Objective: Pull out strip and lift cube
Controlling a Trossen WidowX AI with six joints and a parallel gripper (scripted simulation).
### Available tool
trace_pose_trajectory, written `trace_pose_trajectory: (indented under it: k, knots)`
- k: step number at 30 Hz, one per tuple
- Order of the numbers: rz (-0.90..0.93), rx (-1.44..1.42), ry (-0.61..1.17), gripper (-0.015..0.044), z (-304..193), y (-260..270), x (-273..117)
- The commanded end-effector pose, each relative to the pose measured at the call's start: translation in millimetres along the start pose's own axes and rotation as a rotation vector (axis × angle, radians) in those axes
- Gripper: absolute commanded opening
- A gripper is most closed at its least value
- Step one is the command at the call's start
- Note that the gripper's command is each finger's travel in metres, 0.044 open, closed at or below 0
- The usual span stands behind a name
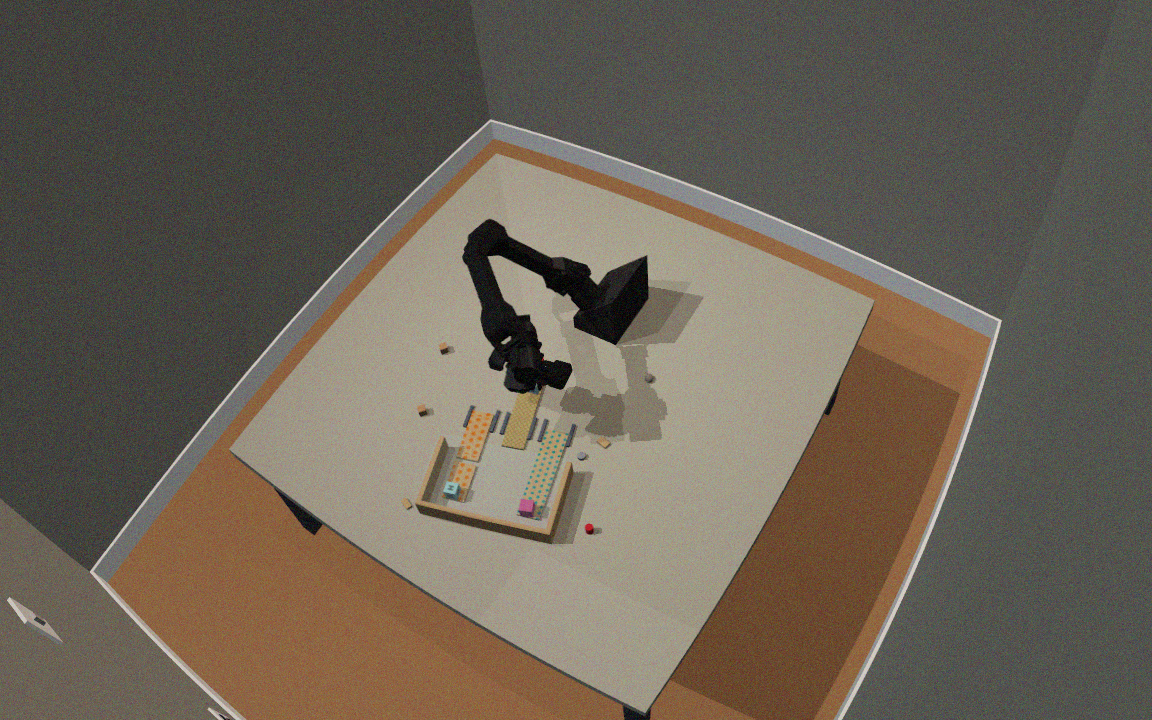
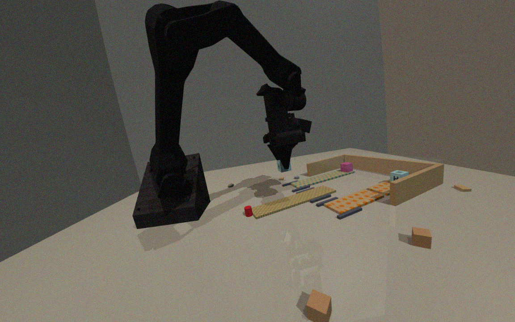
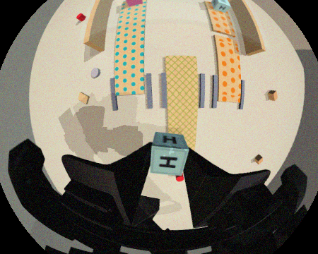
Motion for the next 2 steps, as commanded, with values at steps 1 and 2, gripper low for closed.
trace_pose_trajectory:
  k: [1,2]
  knots:
    - [0.005,0.006,0.001,0.0000,0.5,-0.2,-1.1]
    - [0.005,0.006,0.001,0.0000,0.5,-0.2,-1.1]
Point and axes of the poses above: the point midway between the two fingers, 35 mm back from their tips, its own x axis out along the fingers, its own y axis across the jaws, z = x × y, the point moved 10 cm from there along -x, back along the fingers, and after that the axes turned 12 degrees about x, right-handed, at the moved point
